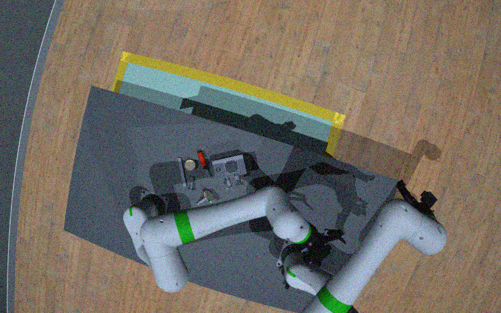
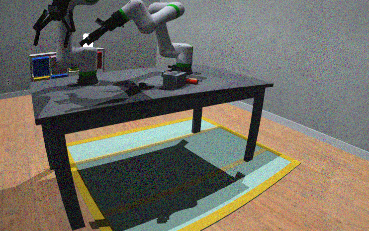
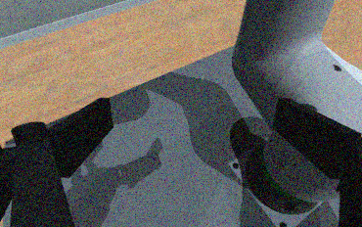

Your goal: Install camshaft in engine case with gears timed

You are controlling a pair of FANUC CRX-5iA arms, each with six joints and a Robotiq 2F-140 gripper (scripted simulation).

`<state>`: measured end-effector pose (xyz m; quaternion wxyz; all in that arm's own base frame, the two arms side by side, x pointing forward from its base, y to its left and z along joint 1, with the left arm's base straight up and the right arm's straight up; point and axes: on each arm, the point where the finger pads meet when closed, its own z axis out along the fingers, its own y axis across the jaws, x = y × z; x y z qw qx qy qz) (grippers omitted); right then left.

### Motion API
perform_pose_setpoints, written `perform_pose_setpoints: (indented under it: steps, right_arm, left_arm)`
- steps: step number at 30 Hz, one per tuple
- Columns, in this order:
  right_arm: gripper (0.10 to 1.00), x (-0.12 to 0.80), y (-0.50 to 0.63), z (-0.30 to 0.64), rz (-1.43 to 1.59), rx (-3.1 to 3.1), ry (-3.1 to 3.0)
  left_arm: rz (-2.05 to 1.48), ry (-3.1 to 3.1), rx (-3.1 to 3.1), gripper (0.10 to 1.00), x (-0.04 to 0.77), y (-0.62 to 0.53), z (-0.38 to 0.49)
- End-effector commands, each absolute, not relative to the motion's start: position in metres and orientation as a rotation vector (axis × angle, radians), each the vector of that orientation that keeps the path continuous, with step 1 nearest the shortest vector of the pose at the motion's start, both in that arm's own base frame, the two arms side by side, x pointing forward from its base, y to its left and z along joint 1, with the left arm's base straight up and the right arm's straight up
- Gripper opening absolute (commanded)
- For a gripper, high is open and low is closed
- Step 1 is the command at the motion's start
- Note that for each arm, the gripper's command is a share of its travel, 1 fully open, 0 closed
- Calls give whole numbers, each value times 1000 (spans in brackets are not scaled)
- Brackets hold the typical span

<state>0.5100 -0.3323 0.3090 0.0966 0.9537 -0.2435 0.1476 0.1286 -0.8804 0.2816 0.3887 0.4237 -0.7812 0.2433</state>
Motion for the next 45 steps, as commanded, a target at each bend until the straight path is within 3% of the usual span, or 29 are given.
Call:
perform_pose_setpoints:
  steps: [1,22,45]
  right_arm:
    - [1000,510,-333,310,440,2824,-721]
    - [1000,510,-333,310,440,2824,-721]
    - [1000,510,-333,310,440,2824,-721]
  left_arm:
    - [621,-1986,1076,1000,129,-881,283]
    - [618,-1999,1082,1000,128,-876,283]
    - [493,-2465,1337,1000,118,-700,253]
